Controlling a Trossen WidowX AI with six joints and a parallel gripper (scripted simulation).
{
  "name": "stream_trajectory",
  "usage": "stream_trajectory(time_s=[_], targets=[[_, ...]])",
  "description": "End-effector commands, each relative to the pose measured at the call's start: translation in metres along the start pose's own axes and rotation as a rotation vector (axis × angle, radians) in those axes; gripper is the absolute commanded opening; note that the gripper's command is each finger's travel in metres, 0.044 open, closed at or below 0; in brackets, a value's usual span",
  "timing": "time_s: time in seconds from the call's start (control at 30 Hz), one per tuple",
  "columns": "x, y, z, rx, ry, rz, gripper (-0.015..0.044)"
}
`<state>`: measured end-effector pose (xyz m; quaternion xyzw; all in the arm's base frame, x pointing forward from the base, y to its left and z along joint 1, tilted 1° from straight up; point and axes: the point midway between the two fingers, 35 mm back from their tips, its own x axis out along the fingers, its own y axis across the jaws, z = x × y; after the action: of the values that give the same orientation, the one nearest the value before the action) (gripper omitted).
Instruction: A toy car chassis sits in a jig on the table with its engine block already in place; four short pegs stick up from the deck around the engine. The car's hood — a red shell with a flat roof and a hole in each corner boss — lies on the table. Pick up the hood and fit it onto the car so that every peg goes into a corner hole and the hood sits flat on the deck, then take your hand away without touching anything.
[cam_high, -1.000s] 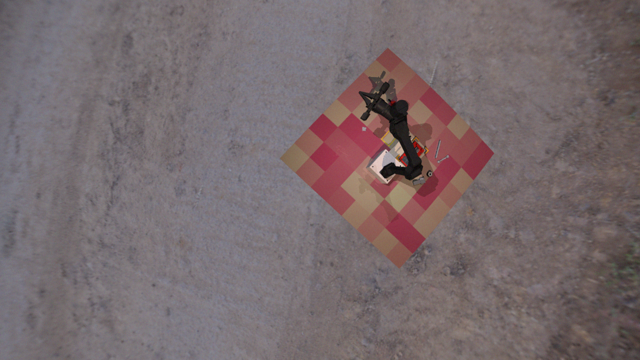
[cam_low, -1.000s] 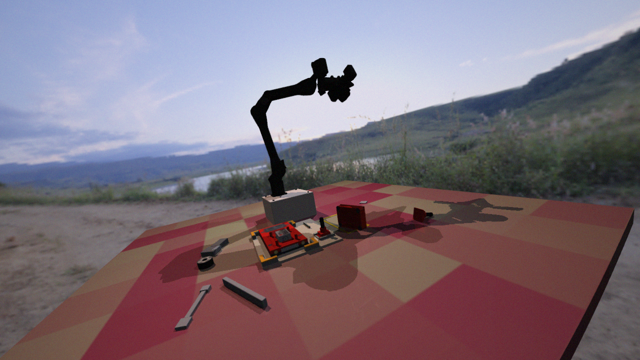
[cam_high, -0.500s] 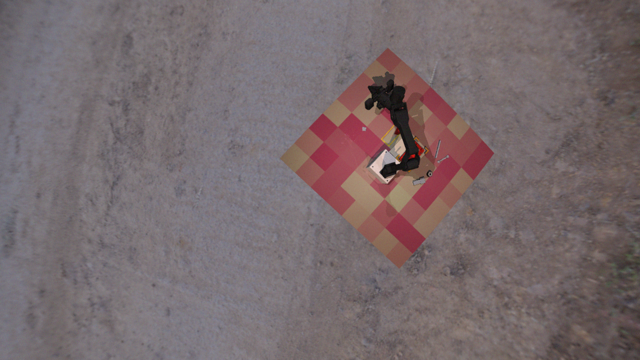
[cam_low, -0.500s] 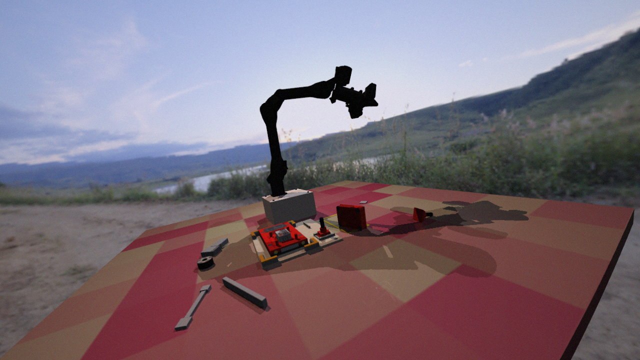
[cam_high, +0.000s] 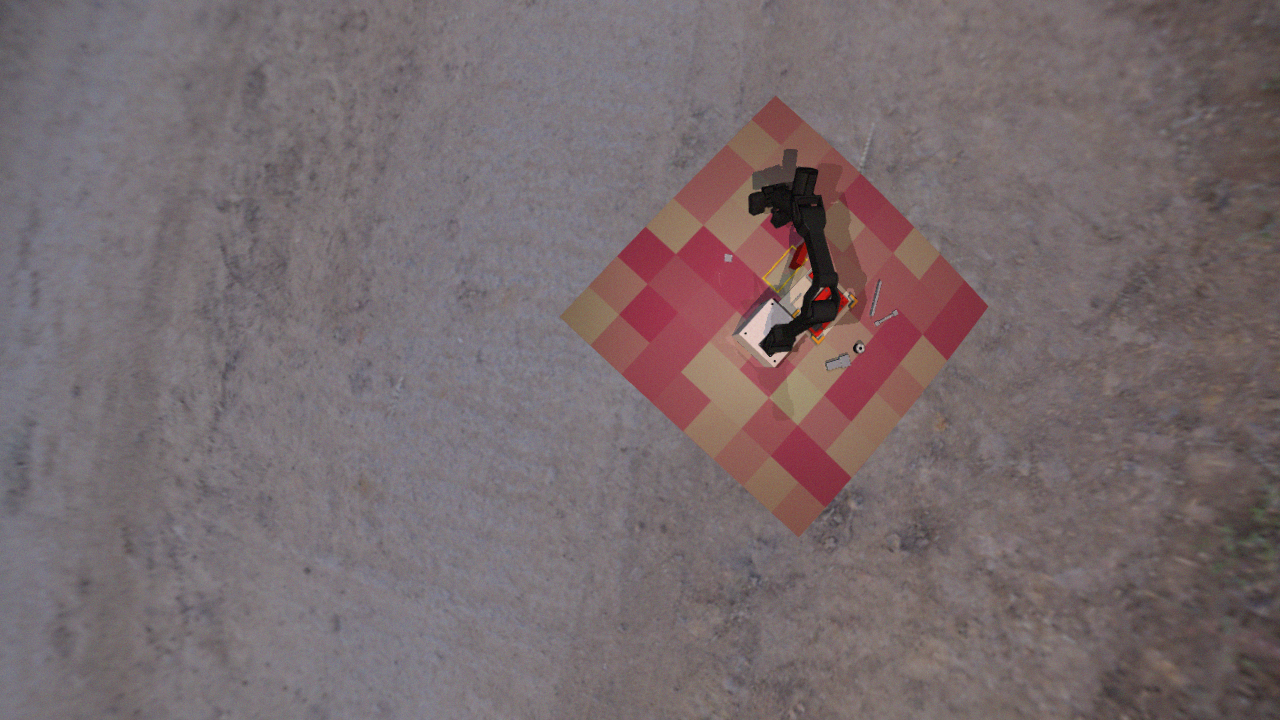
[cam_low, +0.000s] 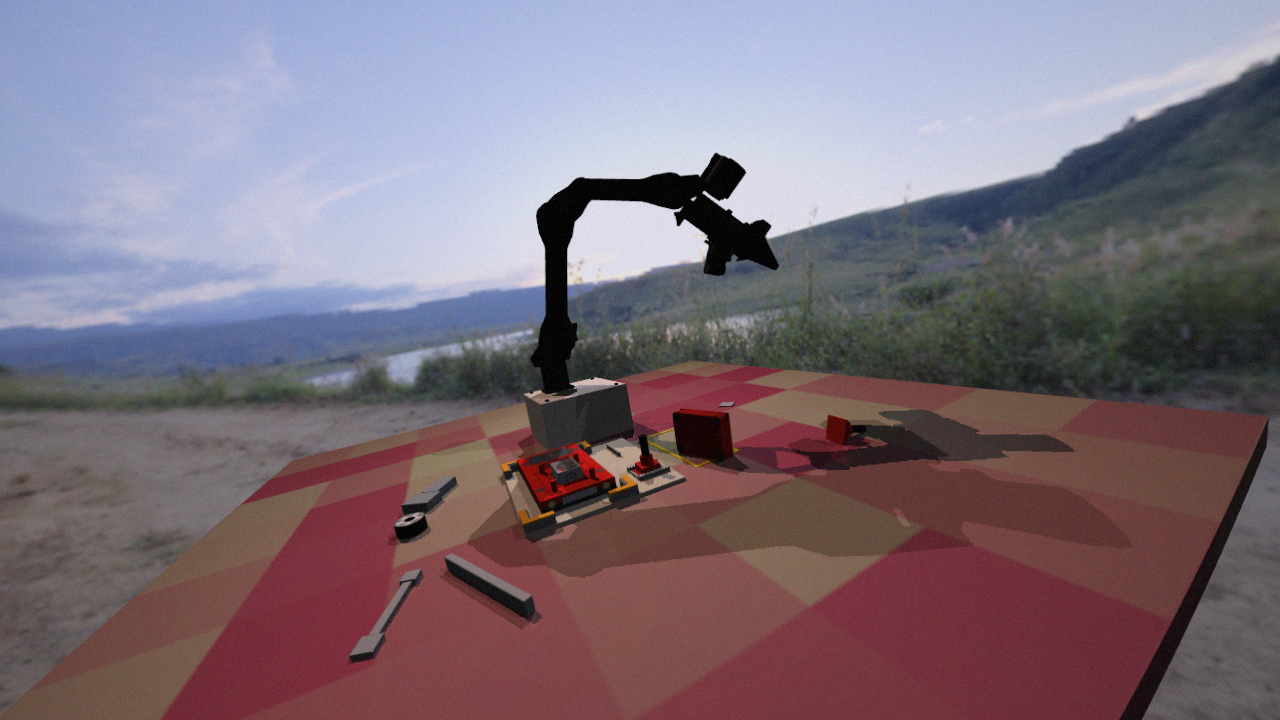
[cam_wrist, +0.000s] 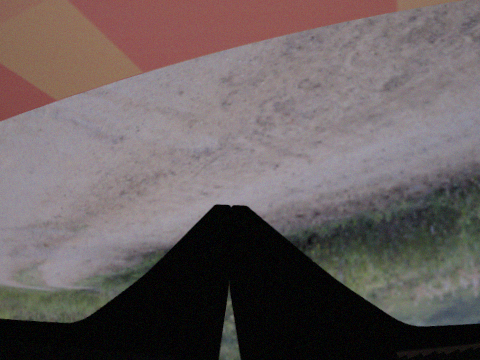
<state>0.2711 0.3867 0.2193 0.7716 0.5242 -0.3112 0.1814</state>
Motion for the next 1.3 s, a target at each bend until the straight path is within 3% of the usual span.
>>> stream_trajectory(time_s=[0.0, 0.33, 0.7, 1.27], targets=[[0.011, 0.028, 0.03, 0.087, -0.107, 0.053, 0.0], [0.02, 0.097, 0.121, 0.333, -0.404, 0.187, 0.0], [0.0, 0.147, 0.229, 0.613, -0.745, 0.307, 0.0], [0.029, 0.151, 0.268, 0.627, -0.765, 0.311, 0.0]])
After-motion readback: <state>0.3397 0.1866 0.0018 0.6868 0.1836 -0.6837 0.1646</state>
